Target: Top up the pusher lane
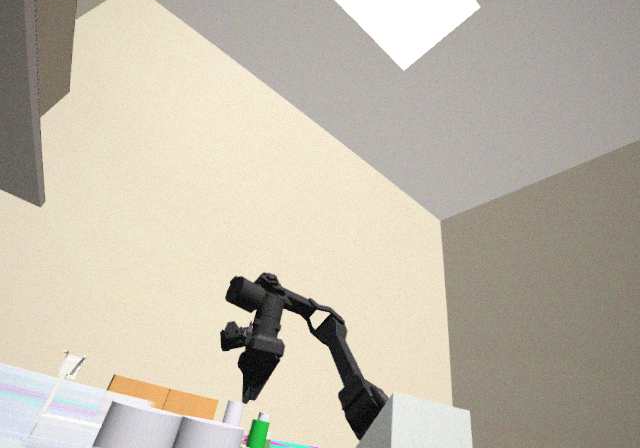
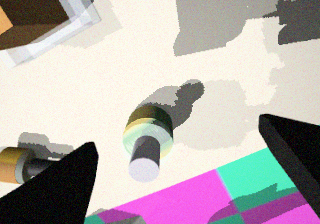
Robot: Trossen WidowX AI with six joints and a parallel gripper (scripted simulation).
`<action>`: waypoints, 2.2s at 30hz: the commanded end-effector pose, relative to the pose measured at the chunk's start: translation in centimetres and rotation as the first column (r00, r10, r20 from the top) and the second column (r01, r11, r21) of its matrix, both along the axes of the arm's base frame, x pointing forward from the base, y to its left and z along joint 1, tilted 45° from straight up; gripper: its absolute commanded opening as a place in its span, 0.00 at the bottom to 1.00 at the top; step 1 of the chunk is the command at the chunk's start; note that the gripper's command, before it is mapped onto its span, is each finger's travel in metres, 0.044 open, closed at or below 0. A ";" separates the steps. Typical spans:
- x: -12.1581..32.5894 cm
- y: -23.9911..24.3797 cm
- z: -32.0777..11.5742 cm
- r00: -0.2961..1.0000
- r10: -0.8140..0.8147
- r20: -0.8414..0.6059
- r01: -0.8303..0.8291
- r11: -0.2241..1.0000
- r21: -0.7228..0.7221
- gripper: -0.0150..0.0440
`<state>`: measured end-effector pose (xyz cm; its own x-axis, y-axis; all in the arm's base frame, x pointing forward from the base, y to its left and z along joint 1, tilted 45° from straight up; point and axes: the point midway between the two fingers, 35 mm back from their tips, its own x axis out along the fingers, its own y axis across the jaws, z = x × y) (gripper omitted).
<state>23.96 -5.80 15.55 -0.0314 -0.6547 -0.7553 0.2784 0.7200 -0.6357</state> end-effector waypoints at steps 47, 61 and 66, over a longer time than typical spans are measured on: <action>-2.5 -1.3 -6.4 0.941 0.240 -0.240 -0.253 0.967 -0.024 0.96; -2.5 -1.3 -6.4 0.941 0.240 -0.240 -0.253 0.967 -0.024 0.50; -2.2 -0.3 -5.5 0.939 0.253 -0.233 -0.264 0.964 -0.019 0.28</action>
